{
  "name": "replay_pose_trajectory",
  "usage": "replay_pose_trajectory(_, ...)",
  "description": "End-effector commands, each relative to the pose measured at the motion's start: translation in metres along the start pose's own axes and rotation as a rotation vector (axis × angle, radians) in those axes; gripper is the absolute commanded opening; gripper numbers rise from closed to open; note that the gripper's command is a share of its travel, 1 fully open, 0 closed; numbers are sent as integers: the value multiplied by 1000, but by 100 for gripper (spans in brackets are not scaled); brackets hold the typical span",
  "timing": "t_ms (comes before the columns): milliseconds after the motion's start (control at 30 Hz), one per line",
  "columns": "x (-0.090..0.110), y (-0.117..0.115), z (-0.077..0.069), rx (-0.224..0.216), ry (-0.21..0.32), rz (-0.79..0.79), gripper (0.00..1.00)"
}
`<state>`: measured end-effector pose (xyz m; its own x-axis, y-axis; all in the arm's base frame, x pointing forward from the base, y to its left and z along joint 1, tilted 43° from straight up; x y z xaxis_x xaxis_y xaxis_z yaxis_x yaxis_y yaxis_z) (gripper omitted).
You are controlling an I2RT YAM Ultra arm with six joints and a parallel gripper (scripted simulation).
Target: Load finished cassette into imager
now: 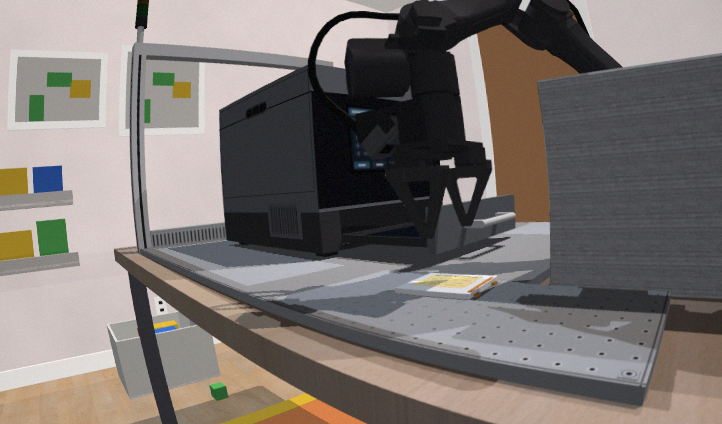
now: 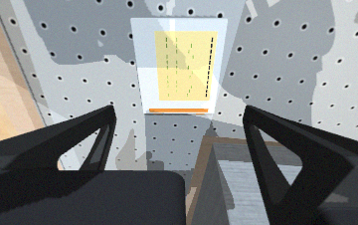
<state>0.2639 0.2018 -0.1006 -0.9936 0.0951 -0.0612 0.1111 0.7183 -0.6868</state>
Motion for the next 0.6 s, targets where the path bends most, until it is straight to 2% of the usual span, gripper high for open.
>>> replay_pose_trajectory(0, 1, -1, 2, 0, -16, -3, 100)
replay_pose_trajectory(67, -2, 1, 3, -5, -15, 2, 100)
replay_pose_trajectory(133, 2, -1, 12, 13, -5, -9, 100)
replay_pose_trajectory(567, 2, 1, 30, 13, -5, -9, 100)
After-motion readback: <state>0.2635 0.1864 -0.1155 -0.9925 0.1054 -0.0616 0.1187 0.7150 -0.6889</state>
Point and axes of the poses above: the point where the finger pads meet when closed, its own z axis out along the fingers, its own y axis across the jaws, x = y × z, the point moved 8 cm from there along -z, back along the fingers, and after that the axes turned 10 degrees about z, right-handed, at the moved point
